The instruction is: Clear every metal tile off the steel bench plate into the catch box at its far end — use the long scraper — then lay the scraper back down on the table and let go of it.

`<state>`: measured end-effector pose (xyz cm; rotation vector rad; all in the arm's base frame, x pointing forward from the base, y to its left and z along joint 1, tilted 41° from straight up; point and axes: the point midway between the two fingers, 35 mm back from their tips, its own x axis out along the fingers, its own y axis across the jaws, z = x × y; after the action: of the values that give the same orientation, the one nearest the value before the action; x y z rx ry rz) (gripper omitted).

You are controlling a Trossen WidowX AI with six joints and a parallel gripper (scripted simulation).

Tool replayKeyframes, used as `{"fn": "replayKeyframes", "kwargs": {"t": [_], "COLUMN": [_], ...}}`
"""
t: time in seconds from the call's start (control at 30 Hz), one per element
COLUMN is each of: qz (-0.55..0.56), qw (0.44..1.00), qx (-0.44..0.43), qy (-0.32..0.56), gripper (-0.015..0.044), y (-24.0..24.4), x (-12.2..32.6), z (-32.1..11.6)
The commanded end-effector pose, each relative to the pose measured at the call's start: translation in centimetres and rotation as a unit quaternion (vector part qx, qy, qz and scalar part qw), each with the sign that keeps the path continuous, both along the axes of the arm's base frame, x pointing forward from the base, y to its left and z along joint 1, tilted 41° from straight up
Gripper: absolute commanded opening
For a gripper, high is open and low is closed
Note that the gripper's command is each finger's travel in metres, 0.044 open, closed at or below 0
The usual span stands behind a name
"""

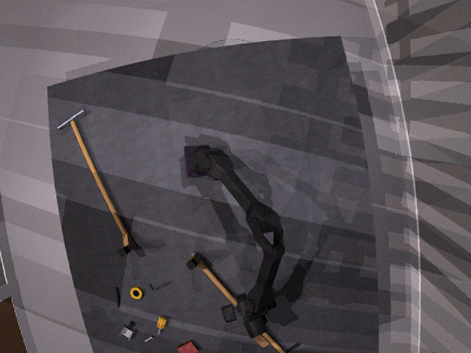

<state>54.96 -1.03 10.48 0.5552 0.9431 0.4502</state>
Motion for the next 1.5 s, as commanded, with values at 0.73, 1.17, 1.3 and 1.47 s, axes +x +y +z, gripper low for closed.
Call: {"fn": "replayKeyframes", "kwargs": {"t": [0.73, 1.17, 1.3, 1.47], "qz": [-0.003, -0.003, -0.003, -0.003], "qw": [1.0, 1.0, 1.0, 1.0], "qx": [0.003, 0.004, 0.004, 0.003], "qy": [0.001, 0.0, 0.0, 0.0], "gripper": [0.0, 0.0, 0.0, 0.0], "y": [4.4, 5.4, 5.2, 4.8], "x": [0.3, 0.4, 0.6, 0.9], "z": [-5.2, -6.6, -6.8, -7.0]}}
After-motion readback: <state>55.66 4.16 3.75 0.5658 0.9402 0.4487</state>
